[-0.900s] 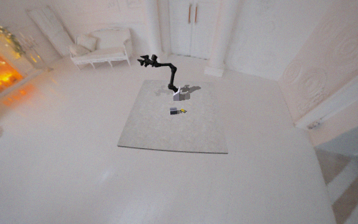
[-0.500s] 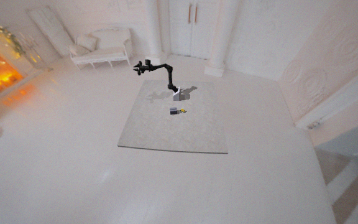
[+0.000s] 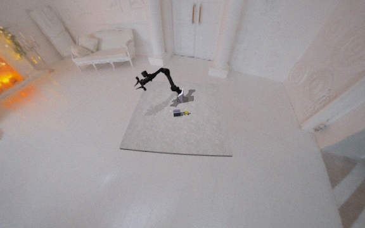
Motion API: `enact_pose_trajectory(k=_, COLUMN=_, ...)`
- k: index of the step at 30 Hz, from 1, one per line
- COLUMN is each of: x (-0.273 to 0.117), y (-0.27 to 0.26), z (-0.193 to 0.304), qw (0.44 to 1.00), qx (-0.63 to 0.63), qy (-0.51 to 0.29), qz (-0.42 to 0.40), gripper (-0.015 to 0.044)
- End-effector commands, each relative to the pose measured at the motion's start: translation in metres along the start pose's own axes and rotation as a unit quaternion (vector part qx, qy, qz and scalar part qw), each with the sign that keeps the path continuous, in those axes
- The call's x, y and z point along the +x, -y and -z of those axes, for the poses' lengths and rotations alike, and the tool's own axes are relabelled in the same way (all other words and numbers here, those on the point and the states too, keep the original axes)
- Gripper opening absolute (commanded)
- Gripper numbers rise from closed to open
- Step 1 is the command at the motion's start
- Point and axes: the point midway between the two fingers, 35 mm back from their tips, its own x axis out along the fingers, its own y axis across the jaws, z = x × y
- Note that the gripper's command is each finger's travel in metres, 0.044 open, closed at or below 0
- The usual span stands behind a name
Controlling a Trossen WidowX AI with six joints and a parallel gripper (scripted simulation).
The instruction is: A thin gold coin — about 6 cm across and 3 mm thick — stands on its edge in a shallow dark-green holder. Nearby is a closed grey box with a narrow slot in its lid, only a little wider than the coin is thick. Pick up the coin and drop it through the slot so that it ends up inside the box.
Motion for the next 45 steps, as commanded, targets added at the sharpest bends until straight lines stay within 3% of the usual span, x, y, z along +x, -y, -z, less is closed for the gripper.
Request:
enact_pose_trajectory(k=1, x=0.014, y=0.053, z=0.031, qw=0.993, qx=-0.091, qy=-0.032, qz=0.073, gripper=0.0161)
enact_pose_trajectory(k=8, x=0.011, y=0.154, z=0.097, qw=0.942, qx=-0.246, qy=-0.14, qz=0.18, gripper=0.0161)
enact_pose_trajectory(k=14, x=0.0, y=0.198, z=0.124, qw=0.901, qx=-0.322, qy=-0.192, qz=0.22, gripper=0.0161)
enact_pose_trajectory(k=23, x=-0.07, y=0.328, z=0.183, qw=0.684, qx=-0.564, qy=-0.36, qz=0.291, gripper=0.0161)
enact_pose_trajectory(k=33, x=-0.193, y=0.44, z=0.206, qw=0.311, qx=-0.746, qy=-0.535, qz=0.246, gripper=0.0161)
enact_pose_trajectory(k=39, x=-0.279, y=0.494, z=0.183, qw=-0.009, qx=-0.775, qy=-0.609, qz=0.166, gripper=0.0161)
enact_pose_trajectory(k=45, x=-0.35, y=0.521, z=0.134, qw=-0.334, qx=-0.706, qy=-0.622, qz=0.061, gripper=0.0161)
